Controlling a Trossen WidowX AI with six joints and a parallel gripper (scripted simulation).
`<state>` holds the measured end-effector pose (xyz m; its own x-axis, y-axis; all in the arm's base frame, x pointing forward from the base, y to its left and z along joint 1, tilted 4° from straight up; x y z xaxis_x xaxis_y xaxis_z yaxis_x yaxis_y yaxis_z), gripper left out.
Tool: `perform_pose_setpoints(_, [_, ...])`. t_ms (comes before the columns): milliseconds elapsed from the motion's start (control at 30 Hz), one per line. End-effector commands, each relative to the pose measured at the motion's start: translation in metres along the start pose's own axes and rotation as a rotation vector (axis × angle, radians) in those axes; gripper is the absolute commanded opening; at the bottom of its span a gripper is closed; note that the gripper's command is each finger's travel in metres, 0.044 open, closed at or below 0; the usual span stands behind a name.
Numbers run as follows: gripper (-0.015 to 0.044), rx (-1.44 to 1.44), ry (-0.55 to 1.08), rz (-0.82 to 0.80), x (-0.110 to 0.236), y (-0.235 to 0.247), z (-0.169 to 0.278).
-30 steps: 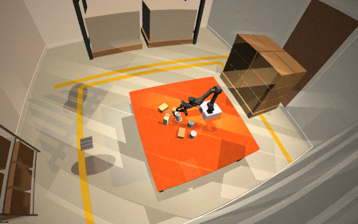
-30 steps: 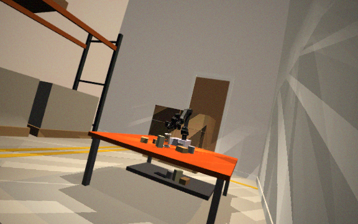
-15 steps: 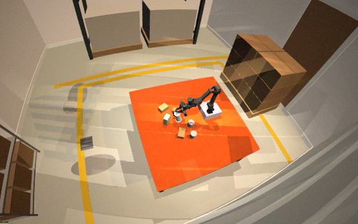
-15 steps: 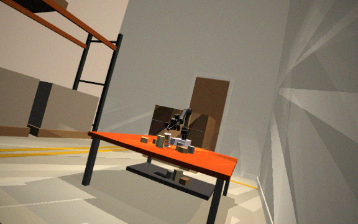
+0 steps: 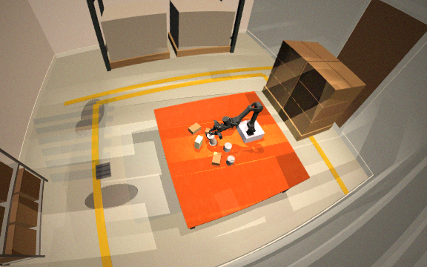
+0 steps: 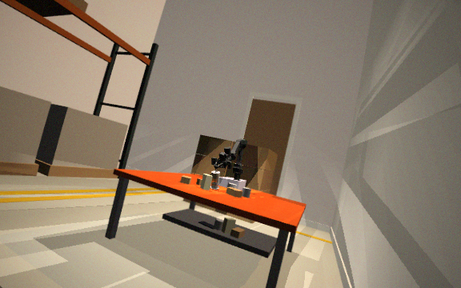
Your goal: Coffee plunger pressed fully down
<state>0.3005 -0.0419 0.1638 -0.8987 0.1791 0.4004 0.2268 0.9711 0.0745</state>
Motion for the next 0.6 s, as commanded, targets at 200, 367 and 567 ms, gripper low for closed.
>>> perform_pose_setpoints(200, [0.0116, 0.015, 0.054, 0.009, -0.0064, -0.0014, 0.011])
perform_pose_setpoints(367, [0.0116, 0.015, 0.054, 0.009, -0.0074, -0.0013, 0.0104])
perform_pose_setpoints(567, [0.0116, 0.015, 0.054, 0.009, -0.0084, -0.0012, 0.0096])
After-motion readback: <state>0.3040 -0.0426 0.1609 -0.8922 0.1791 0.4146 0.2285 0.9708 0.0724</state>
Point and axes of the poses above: the point midway between the two fingers, 35 mm back from their tips, its own x axis back along the fingers, its own y axis across the jaws, z = x × y, the point moved 10 cm from there along x, back along the fingers, and after that the axes turned 8 degrees about -x, right-handed, at the moved point
